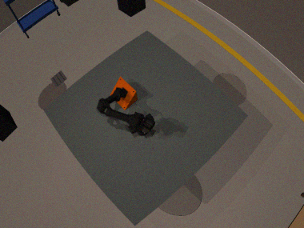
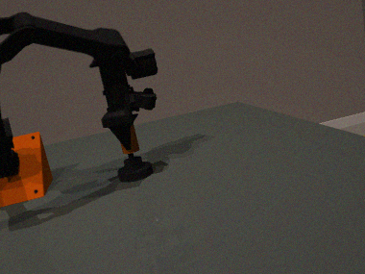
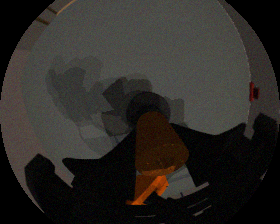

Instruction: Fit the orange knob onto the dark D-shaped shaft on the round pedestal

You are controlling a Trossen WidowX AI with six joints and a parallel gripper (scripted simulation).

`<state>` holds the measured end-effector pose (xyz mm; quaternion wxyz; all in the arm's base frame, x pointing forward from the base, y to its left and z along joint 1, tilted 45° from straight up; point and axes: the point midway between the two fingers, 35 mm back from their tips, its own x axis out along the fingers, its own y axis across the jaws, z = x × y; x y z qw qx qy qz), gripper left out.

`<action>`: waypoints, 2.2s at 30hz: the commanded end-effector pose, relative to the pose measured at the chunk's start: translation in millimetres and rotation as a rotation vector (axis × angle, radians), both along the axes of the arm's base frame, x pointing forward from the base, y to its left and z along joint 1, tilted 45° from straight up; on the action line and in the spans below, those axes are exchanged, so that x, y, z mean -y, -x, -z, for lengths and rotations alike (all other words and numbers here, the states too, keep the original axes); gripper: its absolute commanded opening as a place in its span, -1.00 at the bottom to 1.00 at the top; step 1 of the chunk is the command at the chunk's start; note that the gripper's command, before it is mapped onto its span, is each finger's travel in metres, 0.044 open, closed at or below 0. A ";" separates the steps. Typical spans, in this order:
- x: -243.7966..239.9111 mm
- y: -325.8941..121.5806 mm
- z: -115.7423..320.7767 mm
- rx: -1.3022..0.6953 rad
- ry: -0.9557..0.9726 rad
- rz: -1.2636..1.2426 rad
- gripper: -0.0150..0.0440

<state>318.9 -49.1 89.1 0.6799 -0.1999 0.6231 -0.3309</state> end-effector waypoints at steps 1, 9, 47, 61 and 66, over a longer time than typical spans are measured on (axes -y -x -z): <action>0.4 0.4 0.7 0.041 0.002 0.040 -0.49; 1.9 1.2 1.4 0.041 0.002 0.040 -0.49; 1.6 1.8 2.2 0.188 0.001 0.190 -0.49; 1.6 1.7 2.7 0.188 0.001 0.190 -0.49; -1.0 0.8 -0.6 0.188 0.001 0.190 -0.49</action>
